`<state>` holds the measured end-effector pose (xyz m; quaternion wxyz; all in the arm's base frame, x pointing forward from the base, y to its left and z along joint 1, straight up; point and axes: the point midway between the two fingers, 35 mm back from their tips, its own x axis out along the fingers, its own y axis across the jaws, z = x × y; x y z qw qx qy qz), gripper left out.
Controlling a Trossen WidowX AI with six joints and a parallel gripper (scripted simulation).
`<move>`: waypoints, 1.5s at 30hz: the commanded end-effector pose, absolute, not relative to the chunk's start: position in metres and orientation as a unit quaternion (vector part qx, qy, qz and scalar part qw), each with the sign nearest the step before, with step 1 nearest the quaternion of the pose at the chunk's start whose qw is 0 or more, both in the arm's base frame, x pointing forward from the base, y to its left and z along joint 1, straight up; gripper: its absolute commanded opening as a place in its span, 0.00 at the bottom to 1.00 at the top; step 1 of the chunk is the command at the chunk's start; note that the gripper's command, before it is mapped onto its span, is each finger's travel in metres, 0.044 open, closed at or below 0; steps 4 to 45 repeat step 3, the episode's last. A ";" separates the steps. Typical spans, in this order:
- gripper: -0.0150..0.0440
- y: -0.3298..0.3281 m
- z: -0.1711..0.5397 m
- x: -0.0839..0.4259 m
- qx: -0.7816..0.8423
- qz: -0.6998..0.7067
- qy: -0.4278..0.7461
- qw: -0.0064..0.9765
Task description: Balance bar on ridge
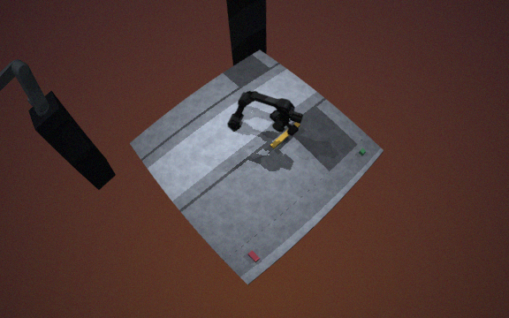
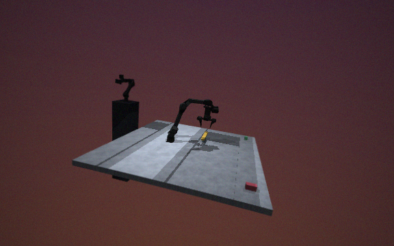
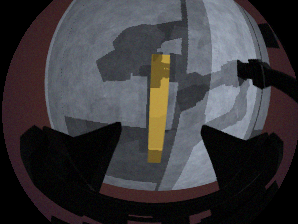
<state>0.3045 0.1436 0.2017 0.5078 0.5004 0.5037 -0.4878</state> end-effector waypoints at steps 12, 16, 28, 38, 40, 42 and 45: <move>1.00 0.144 0.203 0.305 0.501 -0.487 0.503 0.508; 1.00 0.144 0.203 0.305 0.501 -0.487 0.503 0.508; 1.00 0.144 0.203 0.305 0.501 -0.487 0.503 0.508; 1.00 0.144 0.203 0.305 0.501 -0.487 0.503 0.508; 1.00 0.144 0.203 0.305 0.501 -0.487 0.503 0.508; 1.00 0.144 0.203 0.305 0.501 -0.487 0.503 0.508; 1.00 0.144 0.203 0.305 0.501 -0.487 0.503 0.508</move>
